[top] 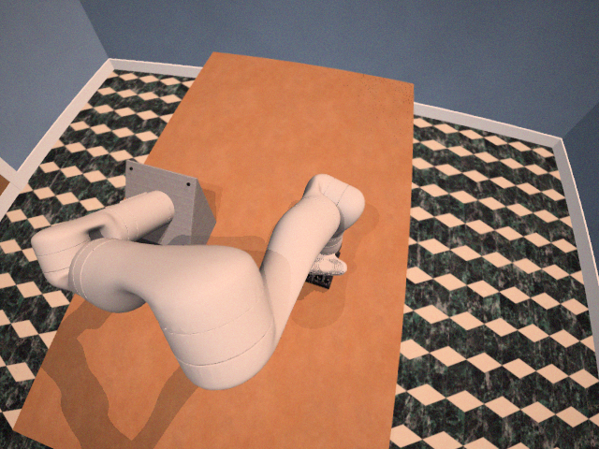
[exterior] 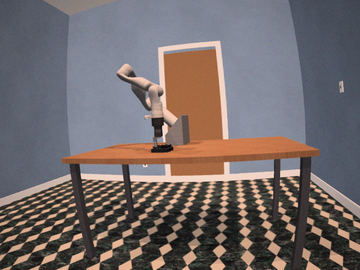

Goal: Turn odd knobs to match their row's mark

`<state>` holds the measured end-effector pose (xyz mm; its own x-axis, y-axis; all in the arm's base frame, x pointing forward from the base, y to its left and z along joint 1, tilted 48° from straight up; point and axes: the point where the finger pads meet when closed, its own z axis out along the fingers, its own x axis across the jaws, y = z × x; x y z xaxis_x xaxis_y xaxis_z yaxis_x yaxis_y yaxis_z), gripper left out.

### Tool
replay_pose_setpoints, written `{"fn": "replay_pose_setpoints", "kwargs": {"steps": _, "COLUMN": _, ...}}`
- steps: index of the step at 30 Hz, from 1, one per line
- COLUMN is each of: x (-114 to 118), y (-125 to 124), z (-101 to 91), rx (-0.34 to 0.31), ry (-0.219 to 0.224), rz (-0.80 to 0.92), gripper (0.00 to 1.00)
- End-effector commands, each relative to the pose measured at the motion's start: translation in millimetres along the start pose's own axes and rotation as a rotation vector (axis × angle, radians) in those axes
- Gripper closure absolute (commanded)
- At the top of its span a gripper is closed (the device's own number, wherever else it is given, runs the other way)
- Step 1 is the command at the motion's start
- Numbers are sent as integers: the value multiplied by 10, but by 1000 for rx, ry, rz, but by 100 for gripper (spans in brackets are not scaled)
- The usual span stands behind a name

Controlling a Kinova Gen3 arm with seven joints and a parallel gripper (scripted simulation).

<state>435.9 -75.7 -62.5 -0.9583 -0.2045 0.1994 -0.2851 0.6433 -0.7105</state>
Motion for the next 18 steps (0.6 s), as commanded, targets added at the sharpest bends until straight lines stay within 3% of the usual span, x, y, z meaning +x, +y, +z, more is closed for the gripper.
{"fn": "replay_pose_setpoints", "kwargs": {"steps": 1, "x": -7, "y": 2, "z": -9, "rx": 0, "ry": -2, "rz": 0, "gripper": 54}}
{"fn": "replay_pose_setpoints", "kwargs": {"steps": 13, "x": -7, "y": 2, "z": -9, "rx": 0, "ry": -2, "rz": 0, "gripper": 54}}
{"fn": "replay_pose_setpoints", "kwargs": {"steps": 14, "x": -7, "y": 2, "z": -9, "rx": 0, "ry": -2, "rz": 0, "gripper": 70}}
{"fn": "replay_pose_setpoints", "kwargs": {"steps": 18, "x": -7, "y": 2, "z": -9, "rx": 0, "ry": -2, "rz": 0, "gripper": 70}}
